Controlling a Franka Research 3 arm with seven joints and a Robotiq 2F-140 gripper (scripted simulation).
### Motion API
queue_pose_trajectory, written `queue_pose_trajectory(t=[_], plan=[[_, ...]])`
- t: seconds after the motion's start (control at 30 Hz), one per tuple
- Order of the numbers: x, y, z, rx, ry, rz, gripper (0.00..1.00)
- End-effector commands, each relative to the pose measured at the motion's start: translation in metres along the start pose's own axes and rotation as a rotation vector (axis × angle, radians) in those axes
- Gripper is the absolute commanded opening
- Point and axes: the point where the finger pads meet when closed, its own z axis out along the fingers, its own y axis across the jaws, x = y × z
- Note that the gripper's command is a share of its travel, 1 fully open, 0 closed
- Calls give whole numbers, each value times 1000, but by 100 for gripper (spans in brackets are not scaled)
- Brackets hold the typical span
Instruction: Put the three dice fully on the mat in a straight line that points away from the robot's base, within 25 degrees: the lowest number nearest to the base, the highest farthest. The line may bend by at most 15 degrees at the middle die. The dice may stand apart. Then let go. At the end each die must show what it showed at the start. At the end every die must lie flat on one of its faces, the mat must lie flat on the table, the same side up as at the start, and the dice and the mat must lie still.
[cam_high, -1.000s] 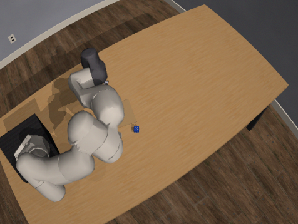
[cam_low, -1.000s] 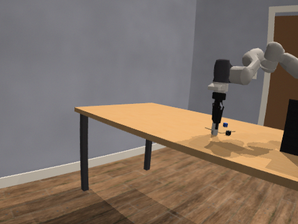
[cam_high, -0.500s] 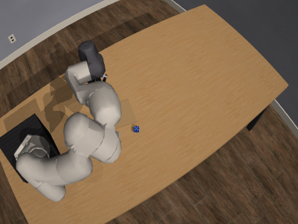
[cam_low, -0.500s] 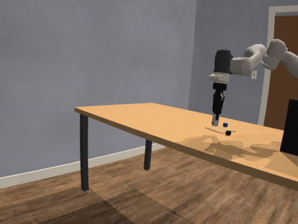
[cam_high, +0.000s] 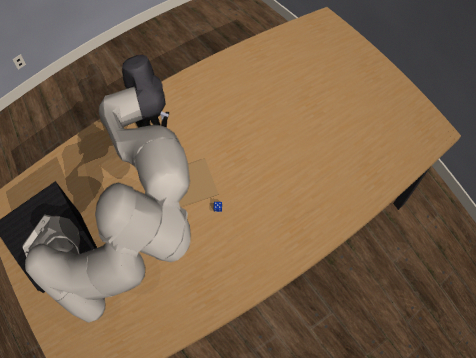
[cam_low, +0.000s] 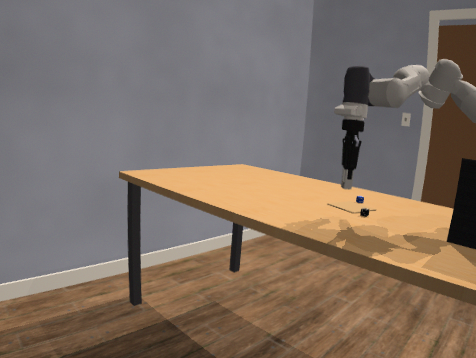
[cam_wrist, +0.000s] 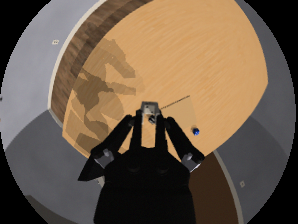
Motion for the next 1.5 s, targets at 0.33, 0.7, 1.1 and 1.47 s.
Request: queue_pose_trajectory(t=[0.33, 0.7, 1.1, 1.47], plan=[[-32, 35, -9, 7, 10, -251, 13], [-55, 55, -10, 6, 12, -404, 13], [-82, 75, -10, 3, 10, -572, 13], [-109, 92, -8, -1, 4, -725, 13]])
